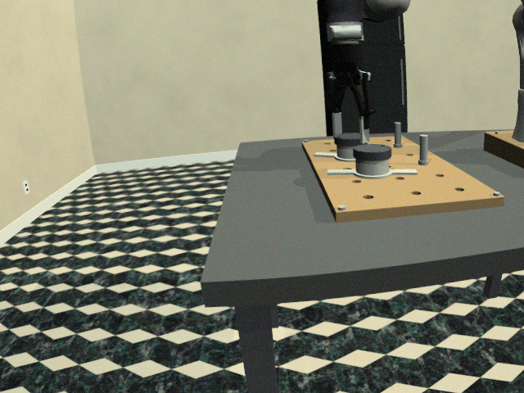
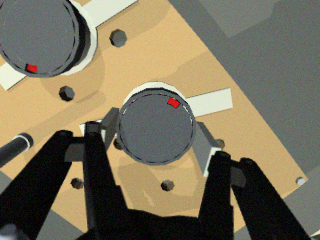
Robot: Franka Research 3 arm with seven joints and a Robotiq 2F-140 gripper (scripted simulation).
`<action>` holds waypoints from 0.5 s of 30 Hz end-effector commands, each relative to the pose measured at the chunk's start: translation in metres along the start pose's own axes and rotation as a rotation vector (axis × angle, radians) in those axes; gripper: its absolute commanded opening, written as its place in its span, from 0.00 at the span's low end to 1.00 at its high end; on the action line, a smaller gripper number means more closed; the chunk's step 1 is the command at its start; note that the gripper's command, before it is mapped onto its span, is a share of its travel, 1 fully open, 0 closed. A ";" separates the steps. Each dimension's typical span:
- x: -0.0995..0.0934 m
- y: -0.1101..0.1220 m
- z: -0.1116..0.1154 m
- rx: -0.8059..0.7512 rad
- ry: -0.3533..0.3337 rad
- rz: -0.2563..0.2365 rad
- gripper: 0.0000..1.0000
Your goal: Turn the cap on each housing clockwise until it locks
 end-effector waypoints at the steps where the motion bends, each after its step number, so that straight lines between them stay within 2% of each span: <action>1: 0.002 -0.003 0.000 0.004 0.000 -0.004 0.10; 15: 0.002 -0.004 0.002 0.004 0.000 -0.004 0.10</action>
Point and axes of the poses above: the point where the finger pads meet when closed, its own x axis out along the fingers, its own y axis across the jaws, z = x × y, the point moved 6 cm from there along -x, back along the fingers, and after that the axes turned 4 degrees about x, right-handed, at the moved point
